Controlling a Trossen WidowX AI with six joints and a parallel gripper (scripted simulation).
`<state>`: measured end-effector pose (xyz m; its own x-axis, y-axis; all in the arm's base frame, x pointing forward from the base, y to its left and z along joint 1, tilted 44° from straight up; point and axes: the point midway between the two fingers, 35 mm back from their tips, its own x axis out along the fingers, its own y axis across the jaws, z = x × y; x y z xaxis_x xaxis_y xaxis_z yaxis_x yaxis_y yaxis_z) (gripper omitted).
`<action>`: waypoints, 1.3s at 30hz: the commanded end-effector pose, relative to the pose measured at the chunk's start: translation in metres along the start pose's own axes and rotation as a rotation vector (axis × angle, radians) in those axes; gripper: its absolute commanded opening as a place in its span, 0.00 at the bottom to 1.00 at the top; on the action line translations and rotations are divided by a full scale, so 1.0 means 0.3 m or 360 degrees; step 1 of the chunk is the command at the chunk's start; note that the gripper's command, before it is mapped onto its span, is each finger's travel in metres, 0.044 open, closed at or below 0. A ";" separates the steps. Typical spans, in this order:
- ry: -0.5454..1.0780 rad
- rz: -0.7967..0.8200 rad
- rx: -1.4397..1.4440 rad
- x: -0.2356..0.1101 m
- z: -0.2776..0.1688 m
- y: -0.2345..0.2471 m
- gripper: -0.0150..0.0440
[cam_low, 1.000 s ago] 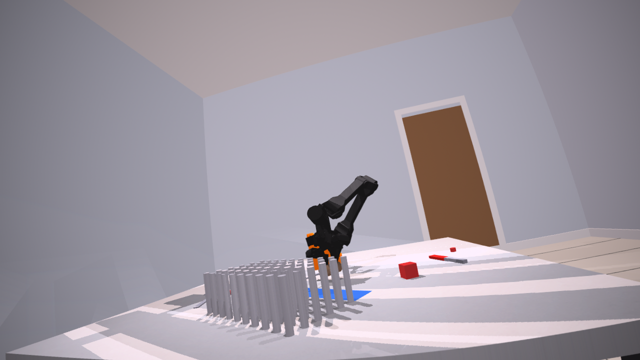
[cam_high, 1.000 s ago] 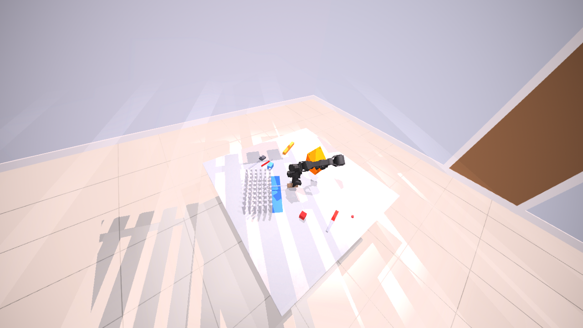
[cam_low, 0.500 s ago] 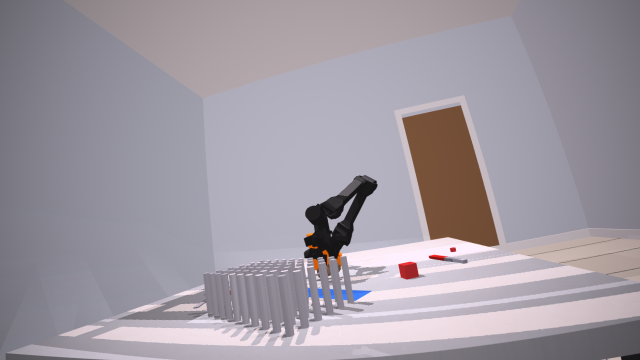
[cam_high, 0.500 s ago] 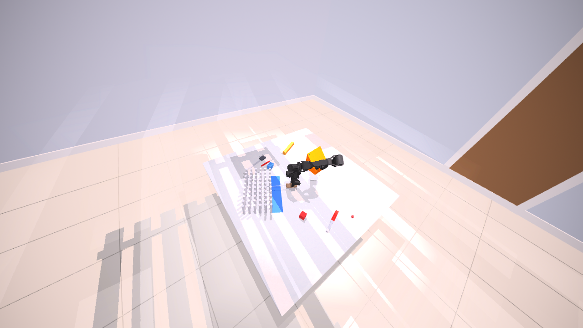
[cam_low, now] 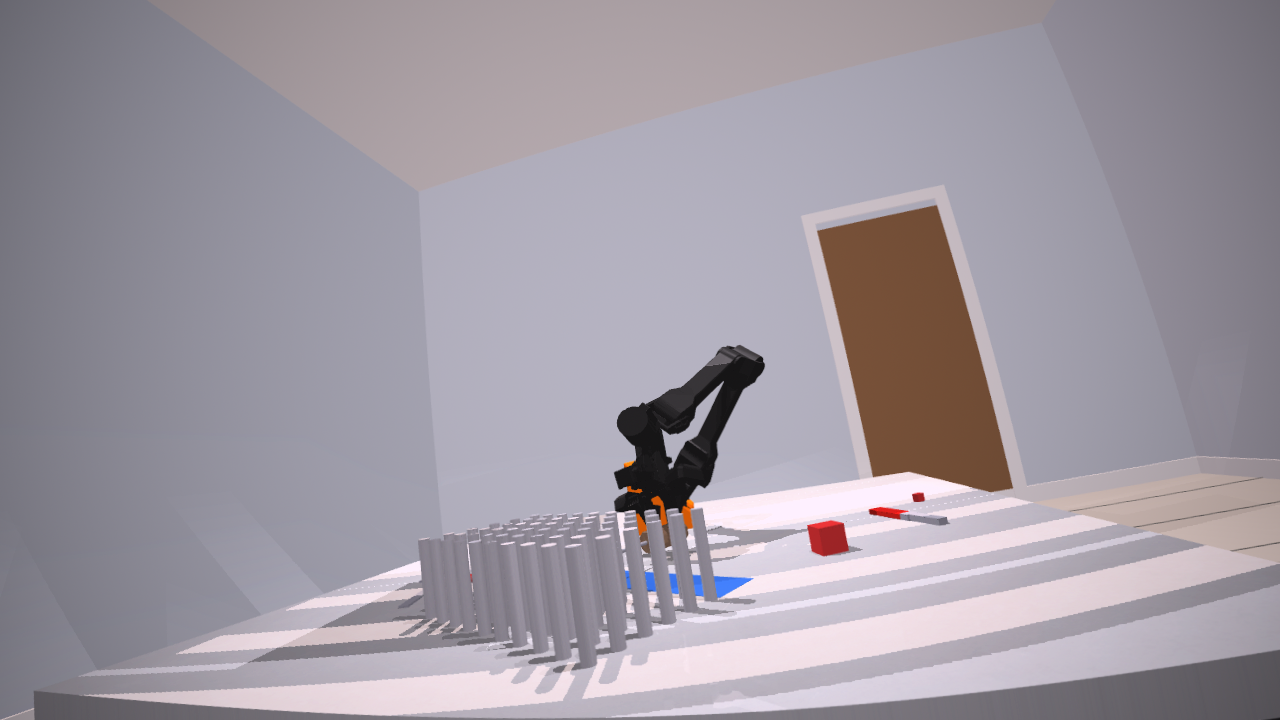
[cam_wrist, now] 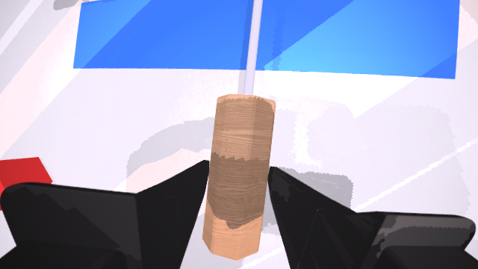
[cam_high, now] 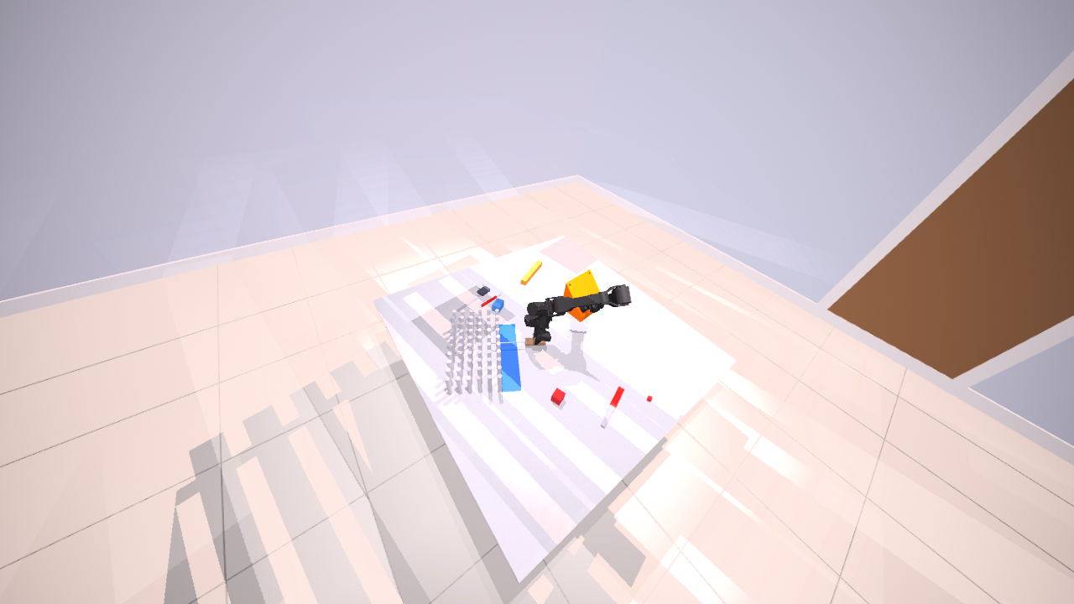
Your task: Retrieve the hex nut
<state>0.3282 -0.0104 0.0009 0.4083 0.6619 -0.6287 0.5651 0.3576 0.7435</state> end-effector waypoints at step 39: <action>-0.0006 0.0008 -0.0015 0.024 0.094 0.007 0.25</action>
<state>0.3485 -0.0217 -0.0088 0.4105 0.6601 -0.6291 0.5636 0.3588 0.7441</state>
